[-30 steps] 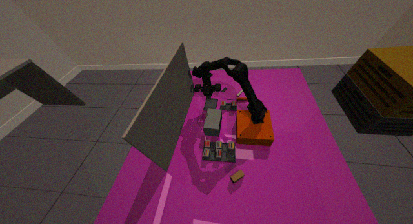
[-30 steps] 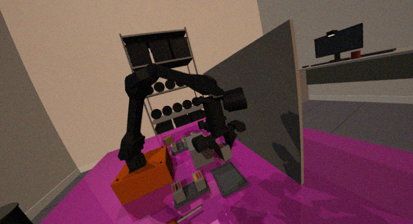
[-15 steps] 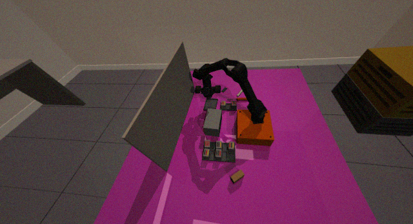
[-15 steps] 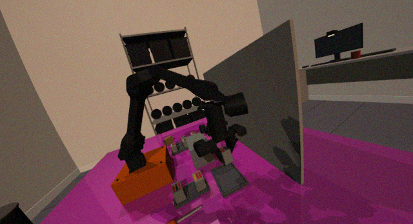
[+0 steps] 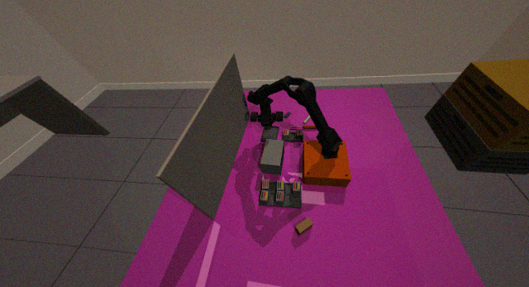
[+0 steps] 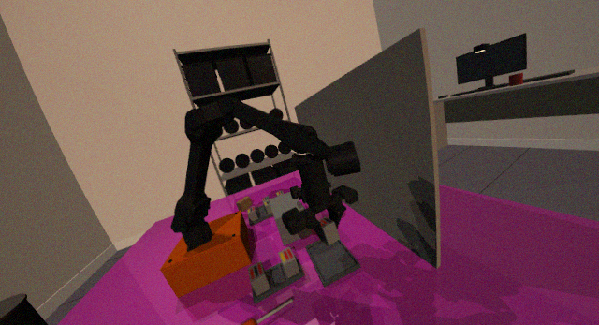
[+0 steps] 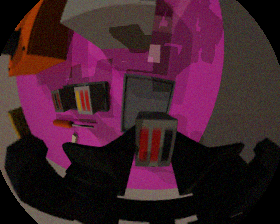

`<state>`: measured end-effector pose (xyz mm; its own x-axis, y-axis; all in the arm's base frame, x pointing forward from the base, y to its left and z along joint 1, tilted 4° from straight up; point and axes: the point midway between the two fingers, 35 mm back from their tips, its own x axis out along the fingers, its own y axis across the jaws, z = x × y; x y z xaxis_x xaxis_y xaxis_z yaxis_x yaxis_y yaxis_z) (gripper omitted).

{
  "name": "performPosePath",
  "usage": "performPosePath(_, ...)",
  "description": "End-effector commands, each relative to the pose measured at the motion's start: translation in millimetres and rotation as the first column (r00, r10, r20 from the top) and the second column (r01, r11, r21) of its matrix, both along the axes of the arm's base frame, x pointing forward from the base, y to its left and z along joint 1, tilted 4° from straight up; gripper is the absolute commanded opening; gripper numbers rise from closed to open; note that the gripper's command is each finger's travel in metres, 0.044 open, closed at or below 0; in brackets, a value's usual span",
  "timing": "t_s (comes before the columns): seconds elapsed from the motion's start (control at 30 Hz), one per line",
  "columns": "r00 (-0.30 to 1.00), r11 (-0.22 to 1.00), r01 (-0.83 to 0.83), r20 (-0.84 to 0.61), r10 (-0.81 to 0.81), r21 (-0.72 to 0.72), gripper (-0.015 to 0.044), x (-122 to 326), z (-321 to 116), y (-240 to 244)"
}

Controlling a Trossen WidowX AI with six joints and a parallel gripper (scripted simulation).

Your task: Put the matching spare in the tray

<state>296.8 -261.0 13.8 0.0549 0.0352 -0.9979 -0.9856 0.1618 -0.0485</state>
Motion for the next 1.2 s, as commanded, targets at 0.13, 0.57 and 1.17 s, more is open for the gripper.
performPosePath(0.13,1.0,1.0,0.003,-0.001,-0.003,0.005,0.0,-0.5,-9.2,2.0)
performPosePath(0.57,1.0,1.0,0.003,-0.001,-0.003,0.005,0.0,-1.1,-23.0,3.9)
performPosePath(1.17,1.0,1.0,0.003,-0.001,-0.003,0.006,0.0,-2.7,-41.7,7.1)
